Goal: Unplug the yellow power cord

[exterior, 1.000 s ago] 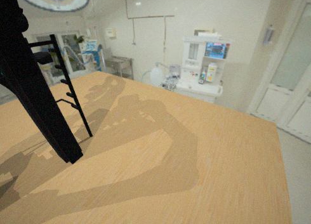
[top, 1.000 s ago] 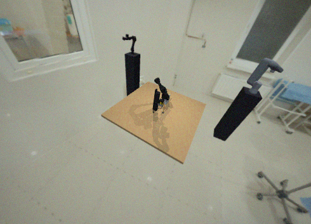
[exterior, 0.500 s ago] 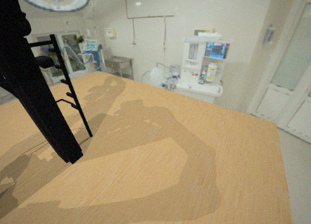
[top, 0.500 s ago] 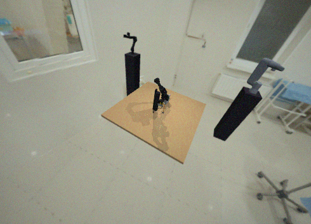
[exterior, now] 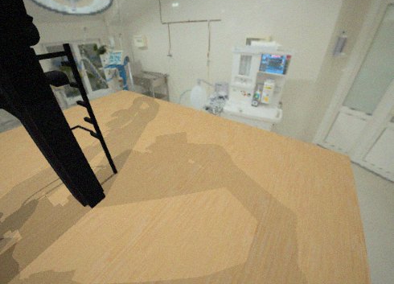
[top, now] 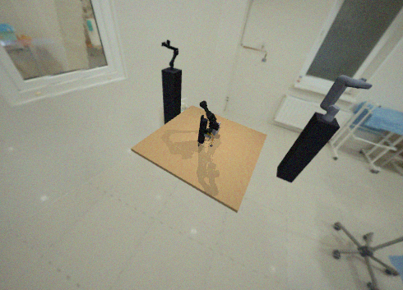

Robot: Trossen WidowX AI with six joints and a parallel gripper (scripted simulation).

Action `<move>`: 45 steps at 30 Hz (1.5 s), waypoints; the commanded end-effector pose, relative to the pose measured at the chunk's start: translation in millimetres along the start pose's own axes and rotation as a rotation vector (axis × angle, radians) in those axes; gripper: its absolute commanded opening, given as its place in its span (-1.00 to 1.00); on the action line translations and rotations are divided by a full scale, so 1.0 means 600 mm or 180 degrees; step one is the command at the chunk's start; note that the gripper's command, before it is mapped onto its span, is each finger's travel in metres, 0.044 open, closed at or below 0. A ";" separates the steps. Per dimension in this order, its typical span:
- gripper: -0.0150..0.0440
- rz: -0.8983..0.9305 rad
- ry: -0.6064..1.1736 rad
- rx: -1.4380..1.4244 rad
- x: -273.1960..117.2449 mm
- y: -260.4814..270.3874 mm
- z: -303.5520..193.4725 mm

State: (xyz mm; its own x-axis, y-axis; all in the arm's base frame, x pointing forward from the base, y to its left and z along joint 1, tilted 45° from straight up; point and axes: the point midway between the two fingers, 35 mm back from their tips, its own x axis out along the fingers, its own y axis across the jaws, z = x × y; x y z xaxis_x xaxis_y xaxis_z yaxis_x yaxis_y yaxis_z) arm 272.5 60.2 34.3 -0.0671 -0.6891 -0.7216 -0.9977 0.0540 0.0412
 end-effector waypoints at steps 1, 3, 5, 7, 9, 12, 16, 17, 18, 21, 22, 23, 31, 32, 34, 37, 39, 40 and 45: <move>-0.49 -0.0002 -0.0002 0.0002 -0.001 0.000 0.004; -0.49 -0.0003 -0.0003 0.0001 -0.001 -0.001 0.009; -0.49 -0.0003 -0.0004 0.0001 -0.001 -0.001 0.014; -0.49 -0.0004 -0.0005 0.0000 -0.002 -0.002 0.020; -0.49 -0.0004 -0.0005 -0.0001 -0.002 -0.002 0.025; -0.49 -0.0004 -0.0006 -0.0002 -0.003 -0.003 0.033; -0.49 -0.0005 -0.0008 -0.0004 -0.003 -0.003 0.044; -0.49 -0.0005 -0.0008 -0.0004 -0.004 -0.003 0.047; -0.49 -0.0005 -0.0008 -0.0005 -0.004 -0.003 0.050; -0.49 -0.0006 -0.0009 -0.0006 -0.005 -0.003 0.058; -0.49 -0.0006 -0.0009 -0.0006 -0.005 -0.003 0.060; -0.49 -0.0006 -0.0009 -0.0006 -0.006 -0.003 0.063; -0.49 -0.0006 -0.0010 -0.0009 -0.010 -0.001 0.084; -0.40 -0.0006 -0.0007 -0.0010 -0.009 -0.001 0.082; -0.22 -0.0006 0.0004 -0.0013 -0.005 0.000 0.075; 0.04 -0.0006 0.0004 -0.0013 -0.005 0.000 0.075; 0.22 -0.0006 0.0004 -0.0013 -0.005 0.000 0.075; 0.31 -0.0006 0.0004 -0.0013 -0.005 0.000 0.075; 0.75 -0.0006 0.0003 -0.0013 -0.006 0.000 0.079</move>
State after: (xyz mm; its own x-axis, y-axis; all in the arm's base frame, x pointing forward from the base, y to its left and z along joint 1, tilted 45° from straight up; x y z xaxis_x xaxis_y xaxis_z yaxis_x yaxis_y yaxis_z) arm 272.8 95.4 5.3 -0.0673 -0.6893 -0.7213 -0.9977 0.0496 0.0457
